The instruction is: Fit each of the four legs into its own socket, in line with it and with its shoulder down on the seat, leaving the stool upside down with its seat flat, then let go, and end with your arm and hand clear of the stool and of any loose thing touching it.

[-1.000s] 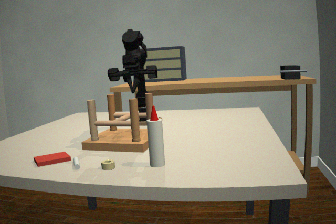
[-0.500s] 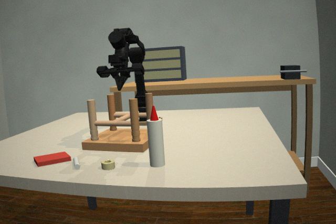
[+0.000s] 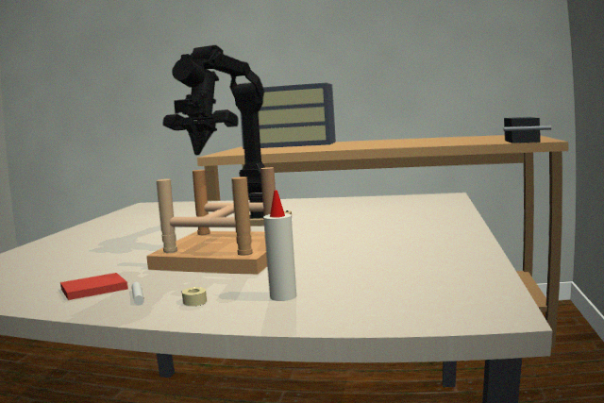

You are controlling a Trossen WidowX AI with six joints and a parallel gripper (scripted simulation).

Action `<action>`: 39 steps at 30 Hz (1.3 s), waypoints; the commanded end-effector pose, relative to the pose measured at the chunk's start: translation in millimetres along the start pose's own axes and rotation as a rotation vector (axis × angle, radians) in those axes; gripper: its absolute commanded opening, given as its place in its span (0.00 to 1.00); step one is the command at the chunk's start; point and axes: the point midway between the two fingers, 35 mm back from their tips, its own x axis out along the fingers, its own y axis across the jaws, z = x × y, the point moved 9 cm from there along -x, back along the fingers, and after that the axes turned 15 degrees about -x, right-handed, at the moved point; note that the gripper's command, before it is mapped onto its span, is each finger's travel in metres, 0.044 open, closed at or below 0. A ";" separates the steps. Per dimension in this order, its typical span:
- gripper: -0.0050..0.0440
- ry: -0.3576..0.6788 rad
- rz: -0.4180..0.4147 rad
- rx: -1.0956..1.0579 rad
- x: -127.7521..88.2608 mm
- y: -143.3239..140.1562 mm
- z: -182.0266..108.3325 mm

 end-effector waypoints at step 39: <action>0.10 0.042 -0.003 0.042 31.7 -4.4 -36.1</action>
